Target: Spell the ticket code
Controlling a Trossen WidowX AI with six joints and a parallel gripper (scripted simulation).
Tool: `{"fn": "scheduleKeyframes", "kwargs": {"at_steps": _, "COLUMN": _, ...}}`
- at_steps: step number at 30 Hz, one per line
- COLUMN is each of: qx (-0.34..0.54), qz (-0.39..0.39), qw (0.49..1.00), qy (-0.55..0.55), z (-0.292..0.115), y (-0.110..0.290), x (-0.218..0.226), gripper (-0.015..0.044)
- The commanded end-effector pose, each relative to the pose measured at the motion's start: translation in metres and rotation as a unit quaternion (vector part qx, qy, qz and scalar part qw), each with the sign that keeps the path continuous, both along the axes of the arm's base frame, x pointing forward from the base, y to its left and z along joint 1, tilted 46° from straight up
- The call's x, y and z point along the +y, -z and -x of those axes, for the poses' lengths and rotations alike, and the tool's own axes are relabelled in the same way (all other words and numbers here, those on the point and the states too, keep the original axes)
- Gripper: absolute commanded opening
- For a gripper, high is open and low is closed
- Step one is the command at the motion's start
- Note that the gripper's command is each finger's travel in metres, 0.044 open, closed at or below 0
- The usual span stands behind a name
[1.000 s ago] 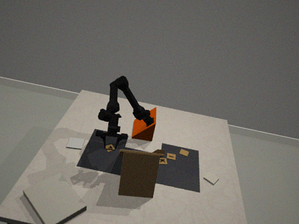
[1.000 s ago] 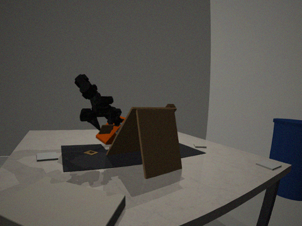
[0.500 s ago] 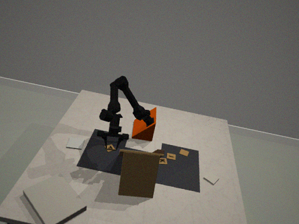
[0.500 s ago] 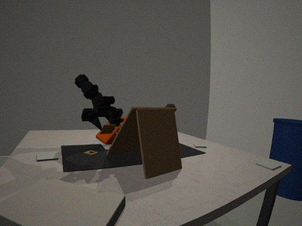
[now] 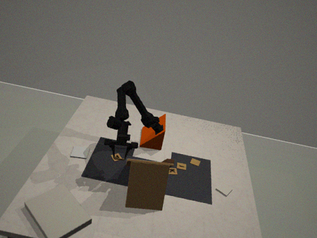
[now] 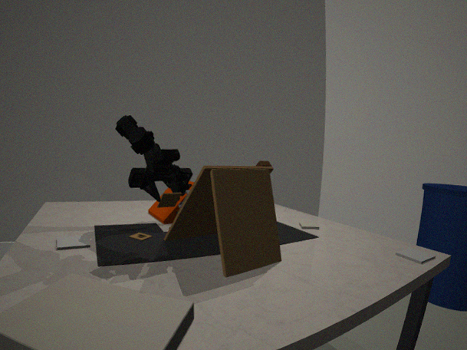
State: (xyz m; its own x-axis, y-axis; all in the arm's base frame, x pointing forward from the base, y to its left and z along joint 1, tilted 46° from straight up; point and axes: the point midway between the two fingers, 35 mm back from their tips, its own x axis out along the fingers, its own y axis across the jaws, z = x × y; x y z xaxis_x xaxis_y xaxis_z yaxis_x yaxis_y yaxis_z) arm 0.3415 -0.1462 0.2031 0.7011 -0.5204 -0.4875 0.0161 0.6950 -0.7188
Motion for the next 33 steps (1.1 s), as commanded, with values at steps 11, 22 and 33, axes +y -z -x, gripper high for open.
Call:
{"fn": "scheduleKeyframes", "kwargs": {"at_steps": 11, "qx": -0.002, "qz": -0.001, "qw": 1.0, "qy": 0.002, "z": 0.0, "y": 0.005, "x": 0.005, "gripper": 0.0}}
{"fn": "scheduleKeyframes", "kwargs": {"at_steps": 22, "qx": -0.002, "qz": -0.001, "qw": 1.0, "qy": 0.002, "z": 0.0, "y": 0.009, "x": 0.009, "gripper": 0.0}}
{"fn": "scheduleKeyframes", "kwargs": {"at_steps": 33, "qx": -0.002, "qz": -0.002, "qw": 1.0, "qy": 0.002, "z": 0.0, "y": 0.013, "x": 0.012, "gripper": 0.0}}
